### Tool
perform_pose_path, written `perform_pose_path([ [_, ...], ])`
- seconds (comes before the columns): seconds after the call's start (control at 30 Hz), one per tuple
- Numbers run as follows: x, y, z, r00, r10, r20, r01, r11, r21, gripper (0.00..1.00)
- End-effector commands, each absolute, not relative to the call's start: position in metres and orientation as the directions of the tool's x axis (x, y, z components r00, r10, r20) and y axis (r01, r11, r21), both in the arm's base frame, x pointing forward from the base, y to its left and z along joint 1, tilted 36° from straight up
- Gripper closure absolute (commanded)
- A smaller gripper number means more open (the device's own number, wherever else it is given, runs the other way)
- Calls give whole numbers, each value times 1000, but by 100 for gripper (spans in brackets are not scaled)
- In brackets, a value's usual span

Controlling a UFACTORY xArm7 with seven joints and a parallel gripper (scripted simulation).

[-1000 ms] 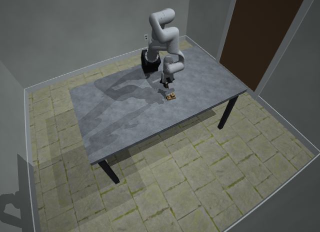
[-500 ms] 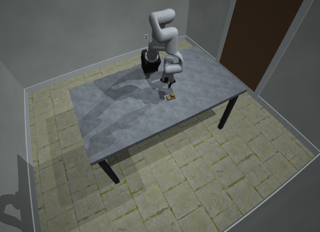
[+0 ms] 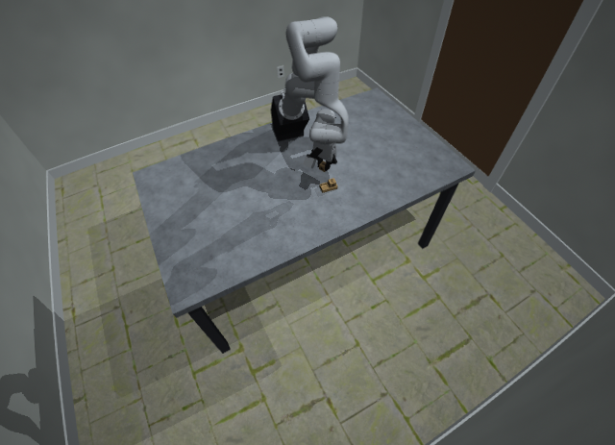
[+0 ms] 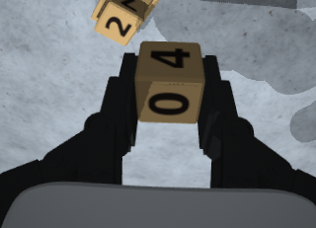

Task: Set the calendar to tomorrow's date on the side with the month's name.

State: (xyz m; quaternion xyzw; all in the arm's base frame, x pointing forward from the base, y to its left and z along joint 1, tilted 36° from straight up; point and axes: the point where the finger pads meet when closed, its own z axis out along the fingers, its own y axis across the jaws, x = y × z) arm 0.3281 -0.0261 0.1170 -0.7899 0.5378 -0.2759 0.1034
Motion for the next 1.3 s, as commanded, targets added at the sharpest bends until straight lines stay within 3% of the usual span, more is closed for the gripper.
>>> perform_pose_path([
  [0.0,333,-26,121,124,-961,247,-824,-238,-515,71],
  [0.5,347,-30,132,-214,-977,25,-789,158,-593,71],
  [1.27,352,-32,125,-219,-976,21,-788,164,-594,71],
])
